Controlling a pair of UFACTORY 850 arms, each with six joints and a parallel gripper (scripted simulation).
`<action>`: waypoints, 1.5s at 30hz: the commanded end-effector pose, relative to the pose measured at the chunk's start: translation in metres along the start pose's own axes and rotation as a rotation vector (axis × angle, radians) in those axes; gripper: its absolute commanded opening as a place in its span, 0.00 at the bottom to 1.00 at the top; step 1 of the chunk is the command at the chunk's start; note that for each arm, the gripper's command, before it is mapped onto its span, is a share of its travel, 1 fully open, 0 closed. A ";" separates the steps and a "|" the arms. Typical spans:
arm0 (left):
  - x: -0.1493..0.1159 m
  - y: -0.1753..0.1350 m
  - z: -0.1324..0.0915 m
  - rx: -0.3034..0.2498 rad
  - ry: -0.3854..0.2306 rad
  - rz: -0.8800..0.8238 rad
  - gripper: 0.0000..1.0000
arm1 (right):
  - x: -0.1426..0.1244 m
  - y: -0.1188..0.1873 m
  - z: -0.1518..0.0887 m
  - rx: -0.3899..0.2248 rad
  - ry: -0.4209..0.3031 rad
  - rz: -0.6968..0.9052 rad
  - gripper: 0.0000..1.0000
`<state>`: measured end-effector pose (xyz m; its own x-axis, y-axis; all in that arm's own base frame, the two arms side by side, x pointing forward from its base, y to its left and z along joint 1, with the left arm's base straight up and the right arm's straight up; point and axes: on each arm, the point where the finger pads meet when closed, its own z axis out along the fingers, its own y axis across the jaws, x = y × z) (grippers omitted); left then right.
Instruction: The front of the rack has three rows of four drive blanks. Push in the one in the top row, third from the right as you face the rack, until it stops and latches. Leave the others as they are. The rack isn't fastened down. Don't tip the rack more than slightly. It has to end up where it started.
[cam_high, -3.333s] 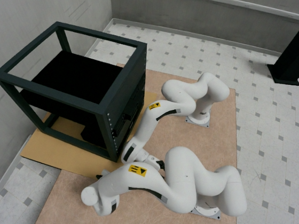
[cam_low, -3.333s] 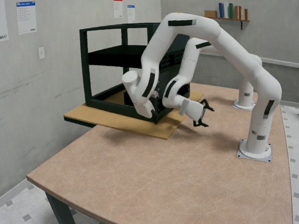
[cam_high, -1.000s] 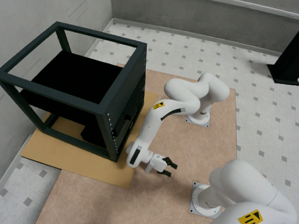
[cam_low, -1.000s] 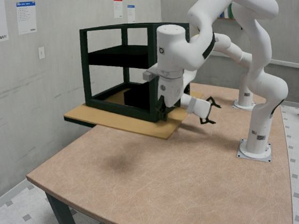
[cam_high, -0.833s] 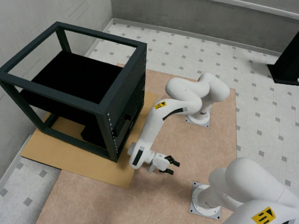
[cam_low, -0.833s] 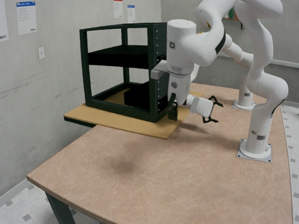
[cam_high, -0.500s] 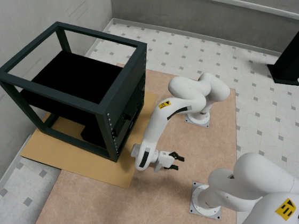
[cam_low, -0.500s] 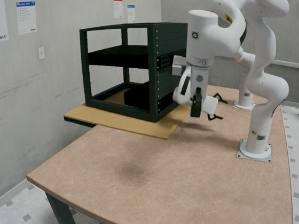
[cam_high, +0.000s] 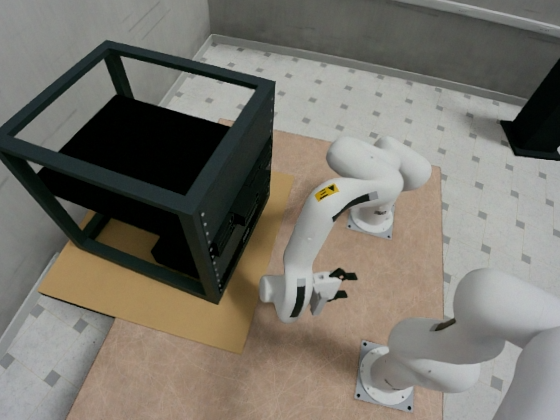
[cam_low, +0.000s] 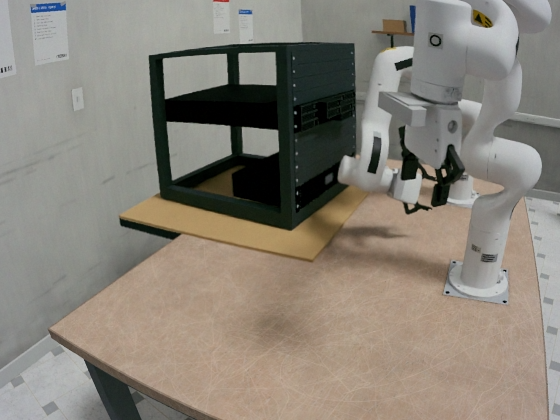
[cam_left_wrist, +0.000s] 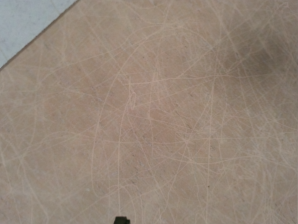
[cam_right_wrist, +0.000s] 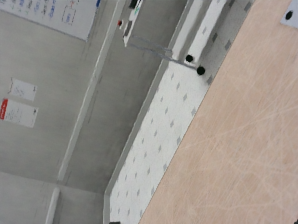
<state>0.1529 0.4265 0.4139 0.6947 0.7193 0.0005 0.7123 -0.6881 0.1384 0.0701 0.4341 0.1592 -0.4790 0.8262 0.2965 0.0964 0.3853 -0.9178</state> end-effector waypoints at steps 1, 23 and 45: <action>-0.031 -0.026 -0.021 0.040 0.010 -0.198 1.00 | -0.022 -0.023 0.014 0.023 -0.151 -0.019 1.00; -0.125 -0.075 -0.063 0.127 0.050 -0.732 1.00 | -0.126 -0.112 0.009 0.160 -0.853 -0.107 1.00; -0.131 -0.077 -0.066 0.132 0.053 -0.766 1.00 | -0.170 -0.170 -0.060 0.290 -1.491 -0.179 1.00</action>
<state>0.0003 0.3914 0.4671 0.0008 1.0000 -0.0022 1.0000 -0.0008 0.0001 0.1721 0.2546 0.2677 -0.9462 -0.3179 0.0601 -0.1356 0.2209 -0.9658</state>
